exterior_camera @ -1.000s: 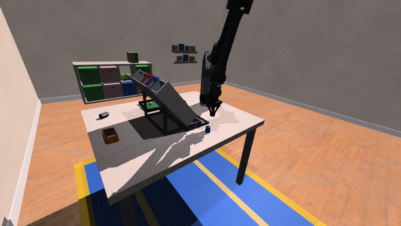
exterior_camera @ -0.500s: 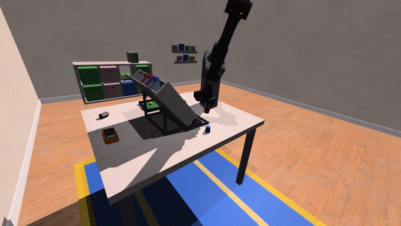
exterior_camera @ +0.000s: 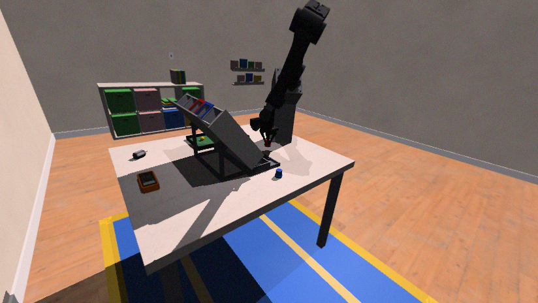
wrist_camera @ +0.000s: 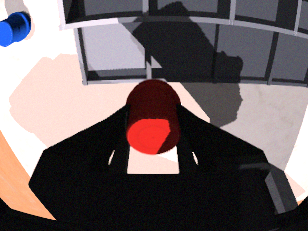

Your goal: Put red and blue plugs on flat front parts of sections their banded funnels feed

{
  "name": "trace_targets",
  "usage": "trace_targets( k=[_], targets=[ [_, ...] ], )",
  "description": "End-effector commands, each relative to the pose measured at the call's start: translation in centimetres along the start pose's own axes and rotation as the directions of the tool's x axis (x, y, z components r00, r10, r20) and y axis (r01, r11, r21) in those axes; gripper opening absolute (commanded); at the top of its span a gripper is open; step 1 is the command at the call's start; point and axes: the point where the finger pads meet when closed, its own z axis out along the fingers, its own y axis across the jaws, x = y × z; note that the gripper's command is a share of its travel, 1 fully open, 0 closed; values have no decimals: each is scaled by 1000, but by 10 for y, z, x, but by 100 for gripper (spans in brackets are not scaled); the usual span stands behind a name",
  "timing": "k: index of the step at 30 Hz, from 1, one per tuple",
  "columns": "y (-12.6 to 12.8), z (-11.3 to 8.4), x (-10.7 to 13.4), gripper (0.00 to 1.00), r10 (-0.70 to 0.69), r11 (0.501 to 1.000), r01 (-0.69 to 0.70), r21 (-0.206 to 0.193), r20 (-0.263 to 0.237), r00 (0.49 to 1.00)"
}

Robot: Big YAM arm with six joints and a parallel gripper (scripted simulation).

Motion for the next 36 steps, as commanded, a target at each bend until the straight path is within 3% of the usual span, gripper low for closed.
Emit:
trace_targets(
  k=[1, 6, 8, 11, 23, 25, 36],
  targets=[
    [-35, -8, 10, 0, -10, 1000, 10, 24, 2, 1000],
    [-62, -7, 4, 0, -13, 1000, 13, 18, 10, 1000],
    [-62, -7, 4, 0, -13, 1000, 13, 18, 10, 1000],
    [-76, -2, -9, 0, -26, 1000, 26, 7, 29, 999],
    [-150, -4, -9, 0, -26, 1000, 26, 8, 30, 999],
    [-150, -4, -9, 0, -26, 1000, 26, 8, 30, 999],
    [-212, -4, -5, 0, -8, 1000, 8, 11, 15, 1000]
  ],
)
